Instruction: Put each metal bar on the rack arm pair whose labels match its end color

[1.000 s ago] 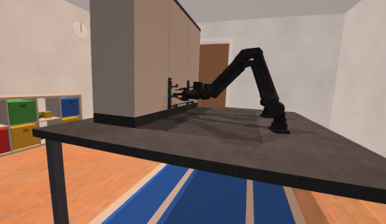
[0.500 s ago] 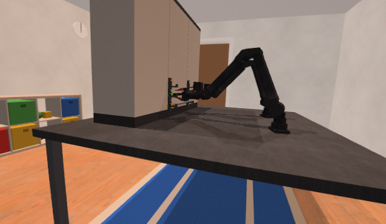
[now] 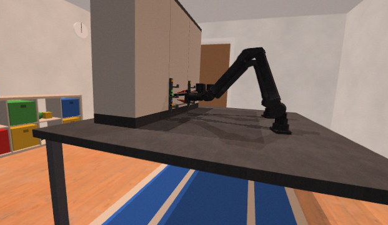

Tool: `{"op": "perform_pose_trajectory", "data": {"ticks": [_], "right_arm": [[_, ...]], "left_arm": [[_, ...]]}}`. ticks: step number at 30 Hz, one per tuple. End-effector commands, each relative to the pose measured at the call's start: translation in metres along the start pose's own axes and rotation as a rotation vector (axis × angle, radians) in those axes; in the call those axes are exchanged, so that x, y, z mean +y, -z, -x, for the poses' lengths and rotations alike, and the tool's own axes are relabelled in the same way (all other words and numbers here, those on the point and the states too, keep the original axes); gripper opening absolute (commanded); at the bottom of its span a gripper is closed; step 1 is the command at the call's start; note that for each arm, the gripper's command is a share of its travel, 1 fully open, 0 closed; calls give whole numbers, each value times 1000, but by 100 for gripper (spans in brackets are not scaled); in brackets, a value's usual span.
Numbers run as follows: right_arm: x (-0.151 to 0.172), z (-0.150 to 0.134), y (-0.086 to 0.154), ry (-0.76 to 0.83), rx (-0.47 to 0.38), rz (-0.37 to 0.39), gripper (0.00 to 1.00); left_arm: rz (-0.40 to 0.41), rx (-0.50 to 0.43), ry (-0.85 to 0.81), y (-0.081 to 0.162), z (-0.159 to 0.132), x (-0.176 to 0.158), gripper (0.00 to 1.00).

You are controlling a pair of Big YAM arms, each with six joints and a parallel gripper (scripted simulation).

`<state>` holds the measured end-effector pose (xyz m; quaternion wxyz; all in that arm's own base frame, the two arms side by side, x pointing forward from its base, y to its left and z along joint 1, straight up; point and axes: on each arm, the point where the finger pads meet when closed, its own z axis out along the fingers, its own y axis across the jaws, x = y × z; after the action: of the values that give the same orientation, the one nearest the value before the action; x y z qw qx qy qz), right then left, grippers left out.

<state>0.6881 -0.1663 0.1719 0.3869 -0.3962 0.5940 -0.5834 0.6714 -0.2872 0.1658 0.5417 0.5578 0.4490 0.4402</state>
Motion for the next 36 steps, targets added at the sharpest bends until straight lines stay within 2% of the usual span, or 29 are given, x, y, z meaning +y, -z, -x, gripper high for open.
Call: {"op": "perform_pose_trajectory", "data": {"ticks": [1,36], "right_arm": [[-28,0,3,-18,2,-56,53],[-31,11,40,-20,-14,-78,53]], "left_arm": [[71,-6,30,6,5,39,54],[88,-20,32,45,15,43,54]]}}
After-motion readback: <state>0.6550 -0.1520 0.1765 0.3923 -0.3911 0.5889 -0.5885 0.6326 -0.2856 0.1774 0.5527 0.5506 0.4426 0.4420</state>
